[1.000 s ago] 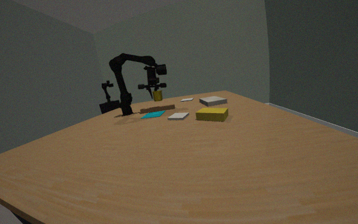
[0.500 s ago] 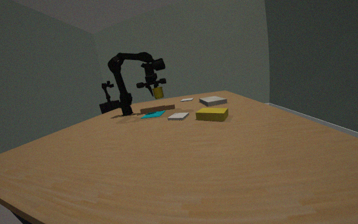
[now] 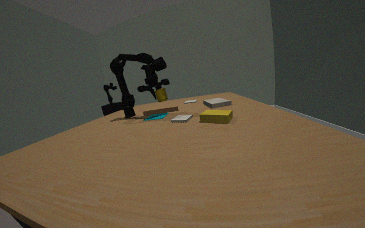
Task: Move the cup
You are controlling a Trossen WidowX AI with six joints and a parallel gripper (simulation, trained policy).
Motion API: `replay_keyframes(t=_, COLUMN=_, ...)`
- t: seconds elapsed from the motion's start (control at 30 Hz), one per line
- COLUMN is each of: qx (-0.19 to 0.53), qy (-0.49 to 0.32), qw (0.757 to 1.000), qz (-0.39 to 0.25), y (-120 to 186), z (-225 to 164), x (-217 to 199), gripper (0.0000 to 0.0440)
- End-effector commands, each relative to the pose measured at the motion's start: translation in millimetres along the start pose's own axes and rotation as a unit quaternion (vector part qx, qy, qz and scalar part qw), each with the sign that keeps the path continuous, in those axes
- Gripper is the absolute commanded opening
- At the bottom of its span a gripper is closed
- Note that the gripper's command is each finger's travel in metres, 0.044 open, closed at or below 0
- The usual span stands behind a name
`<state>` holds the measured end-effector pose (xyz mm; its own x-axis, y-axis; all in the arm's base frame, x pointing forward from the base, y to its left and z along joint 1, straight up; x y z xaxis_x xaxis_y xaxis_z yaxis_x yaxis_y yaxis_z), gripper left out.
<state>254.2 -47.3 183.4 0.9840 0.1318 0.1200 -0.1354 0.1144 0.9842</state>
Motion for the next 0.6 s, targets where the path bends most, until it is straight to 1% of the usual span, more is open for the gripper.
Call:
replay_keyframes(t=0.0, qx=-0.006, qy=-0.01, qw=1.0, qz=0.001, y=-7.8, z=8.6, x=-2.0, gripper=0.0)
replay_keyframes(t=0.37, qx=-0.014, qy=-0.038, qw=0.999, qz=0.004, y=-31.4, z=25.3, x=-10.1, gripper=0.0001)
replay_keyframes(t=0.57, qx=-0.016, qy=-0.05, qw=0.999, qz=0.001, y=-45.9, z=29.2, x=-17.6, gripper=0.0009)
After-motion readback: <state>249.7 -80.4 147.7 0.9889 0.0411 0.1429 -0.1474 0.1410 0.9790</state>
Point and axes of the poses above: the point midway between the two fingers, 35 mm back from their tips, its own y axis back along the fingers, its own x axis across the jaws, z = x × y, the point moved 5 cm from there along y, back along the fingers, and after that the axes turned 3 degrees about -y, right-handed, at the moved point
